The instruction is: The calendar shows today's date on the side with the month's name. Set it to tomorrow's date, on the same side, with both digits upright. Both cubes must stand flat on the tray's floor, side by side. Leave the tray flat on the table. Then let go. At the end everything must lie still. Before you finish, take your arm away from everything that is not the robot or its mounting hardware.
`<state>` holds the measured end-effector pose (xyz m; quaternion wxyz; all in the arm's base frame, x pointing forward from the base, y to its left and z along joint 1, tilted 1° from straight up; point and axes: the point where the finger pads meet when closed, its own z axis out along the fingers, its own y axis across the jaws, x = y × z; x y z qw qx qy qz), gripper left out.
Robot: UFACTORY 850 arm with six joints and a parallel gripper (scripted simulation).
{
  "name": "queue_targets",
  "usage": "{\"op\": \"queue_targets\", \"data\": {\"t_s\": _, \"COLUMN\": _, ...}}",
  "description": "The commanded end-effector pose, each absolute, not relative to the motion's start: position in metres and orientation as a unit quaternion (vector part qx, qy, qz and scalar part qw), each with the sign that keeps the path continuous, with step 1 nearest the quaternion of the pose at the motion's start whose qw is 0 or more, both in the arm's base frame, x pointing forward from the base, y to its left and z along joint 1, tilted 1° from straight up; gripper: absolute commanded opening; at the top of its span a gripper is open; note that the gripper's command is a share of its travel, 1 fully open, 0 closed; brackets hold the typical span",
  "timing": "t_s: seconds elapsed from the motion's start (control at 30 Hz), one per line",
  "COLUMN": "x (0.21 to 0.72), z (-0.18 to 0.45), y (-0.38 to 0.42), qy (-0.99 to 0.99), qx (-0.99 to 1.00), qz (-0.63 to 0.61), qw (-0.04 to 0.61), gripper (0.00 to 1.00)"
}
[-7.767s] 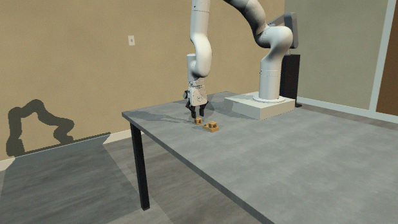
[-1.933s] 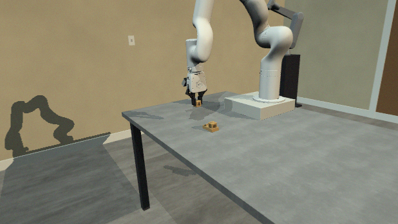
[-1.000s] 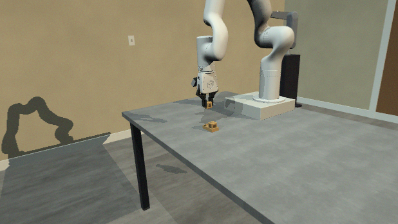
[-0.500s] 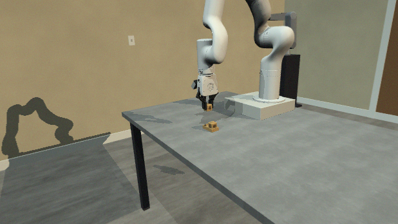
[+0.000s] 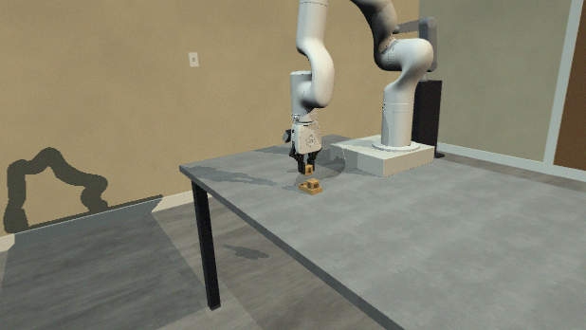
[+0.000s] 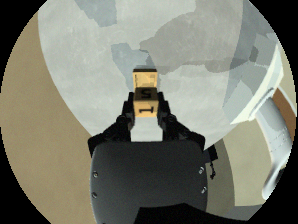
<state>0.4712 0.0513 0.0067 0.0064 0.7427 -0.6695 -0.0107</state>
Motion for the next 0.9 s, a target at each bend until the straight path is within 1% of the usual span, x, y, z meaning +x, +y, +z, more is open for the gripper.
{"op": "queue_targets", "data": {"t_s": 0.0, "x": 0.4727, "z": 0.0027, "y": 0.0515, "qy": -0.669, "qx": 0.743, "qz": -0.010, "qw": 0.005, "gripper": 0.29}}
{"op": "queue_targets", "data": {"t_s": 0.87, "x": 0.4726, "z": -0.0021, "y": 0.0515, "qy": -0.669, "qx": 0.743, "qz": -0.010, "qw": 0.005, "gripper": 0.29}}
